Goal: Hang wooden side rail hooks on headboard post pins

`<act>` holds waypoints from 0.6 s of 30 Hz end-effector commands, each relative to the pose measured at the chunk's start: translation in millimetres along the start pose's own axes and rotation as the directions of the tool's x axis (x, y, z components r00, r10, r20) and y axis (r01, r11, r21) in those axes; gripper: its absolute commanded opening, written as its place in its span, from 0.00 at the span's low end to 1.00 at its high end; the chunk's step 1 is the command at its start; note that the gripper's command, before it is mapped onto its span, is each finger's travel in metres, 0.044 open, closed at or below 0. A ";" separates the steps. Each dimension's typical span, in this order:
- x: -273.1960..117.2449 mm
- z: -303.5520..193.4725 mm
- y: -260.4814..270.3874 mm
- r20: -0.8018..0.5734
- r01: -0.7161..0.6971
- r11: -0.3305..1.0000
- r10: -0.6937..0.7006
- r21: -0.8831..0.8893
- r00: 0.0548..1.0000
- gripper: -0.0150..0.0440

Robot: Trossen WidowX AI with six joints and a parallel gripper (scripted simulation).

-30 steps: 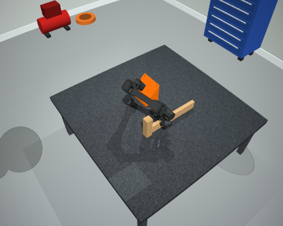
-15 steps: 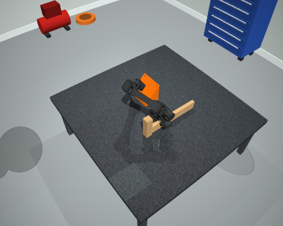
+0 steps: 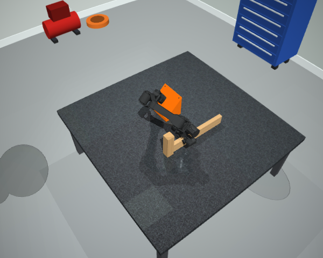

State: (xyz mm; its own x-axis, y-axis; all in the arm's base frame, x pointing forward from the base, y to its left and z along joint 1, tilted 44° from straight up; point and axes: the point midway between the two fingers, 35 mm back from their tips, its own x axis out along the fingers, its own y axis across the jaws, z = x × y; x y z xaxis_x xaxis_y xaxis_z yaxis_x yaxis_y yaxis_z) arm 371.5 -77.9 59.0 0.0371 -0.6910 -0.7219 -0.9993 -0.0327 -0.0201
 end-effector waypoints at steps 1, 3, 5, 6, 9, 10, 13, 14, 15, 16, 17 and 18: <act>0.0 0.0 0.0 0.000 0.000 1.000 0.000 0.000 1.000 0.39; 0.0 0.0 0.0 0.000 0.000 1.000 0.000 0.000 1.000 0.48; 0.0 0.0 0.0 0.000 0.000 1.000 0.000 0.000 1.000 0.57; 0.0 0.0 0.0 0.000 0.000 1.000 0.000 0.000 1.000 0.61; 0.0 0.0 0.0 0.000 0.000 1.000 0.000 0.000 1.000 0.74; 0.0 0.0 0.0 0.000 0.000 1.000 0.000 0.000 1.000 0.79; -14.5 0.4 -0.4 -0.002 0.003 1.000 -0.003 0.005 1.000 0.92; -22.5 0.5 -0.4 -0.003 0.005 1.000 -0.005 0.007 1.000 0.97; -31.1 0.6 -0.1 -0.004 0.007 1.000 -0.007 0.010 1.000 1.00; -37.6 0.6 0.2 -0.005 0.008 1.000 -0.008 0.012 1.000 1.00; -39.9 0.6 0.4 -0.006 0.009 1.000 -0.009 0.013 1.000 1.00; -39.9 0.6 0.4 -0.006 0.009 1.000 -0.009 0.013 1.000 1.00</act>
State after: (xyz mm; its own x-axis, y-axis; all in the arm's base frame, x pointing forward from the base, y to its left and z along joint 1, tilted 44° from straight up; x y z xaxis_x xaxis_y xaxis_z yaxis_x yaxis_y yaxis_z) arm 368.3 -57.1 74.7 0.0314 -0.6935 -0.7198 -0.9994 -0.0317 -0.0131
